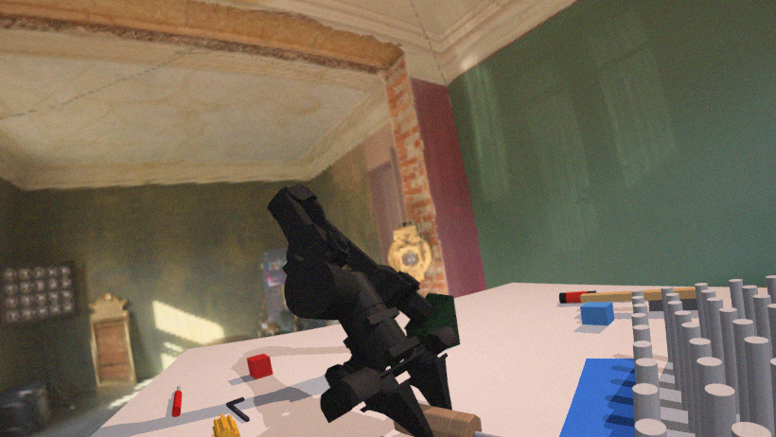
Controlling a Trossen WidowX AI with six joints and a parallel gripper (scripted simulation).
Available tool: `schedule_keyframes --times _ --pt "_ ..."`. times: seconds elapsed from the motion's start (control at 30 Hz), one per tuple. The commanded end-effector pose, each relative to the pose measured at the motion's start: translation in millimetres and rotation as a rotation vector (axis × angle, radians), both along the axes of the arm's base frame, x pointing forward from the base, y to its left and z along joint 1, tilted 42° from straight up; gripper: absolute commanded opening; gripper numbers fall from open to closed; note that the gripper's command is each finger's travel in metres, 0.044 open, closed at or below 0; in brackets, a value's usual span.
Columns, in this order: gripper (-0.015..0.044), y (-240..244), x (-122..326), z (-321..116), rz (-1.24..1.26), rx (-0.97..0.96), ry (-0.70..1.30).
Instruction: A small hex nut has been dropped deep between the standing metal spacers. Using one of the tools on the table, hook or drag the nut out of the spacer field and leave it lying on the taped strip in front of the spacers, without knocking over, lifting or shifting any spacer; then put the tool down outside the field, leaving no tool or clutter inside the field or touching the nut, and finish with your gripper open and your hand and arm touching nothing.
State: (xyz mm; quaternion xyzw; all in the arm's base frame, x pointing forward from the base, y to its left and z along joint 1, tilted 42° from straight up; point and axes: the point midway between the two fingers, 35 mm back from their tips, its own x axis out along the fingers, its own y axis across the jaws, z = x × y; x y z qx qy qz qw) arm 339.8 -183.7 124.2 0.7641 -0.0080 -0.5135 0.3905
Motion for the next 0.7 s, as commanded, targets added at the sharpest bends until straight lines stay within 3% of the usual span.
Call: schedule_keyframes --times 0.0,0.67 --pt "0.0 3 6 1 0.005 -0.001 -0.009" --pt "0.0 7 20 -3 0.005 0.0 -0.01"
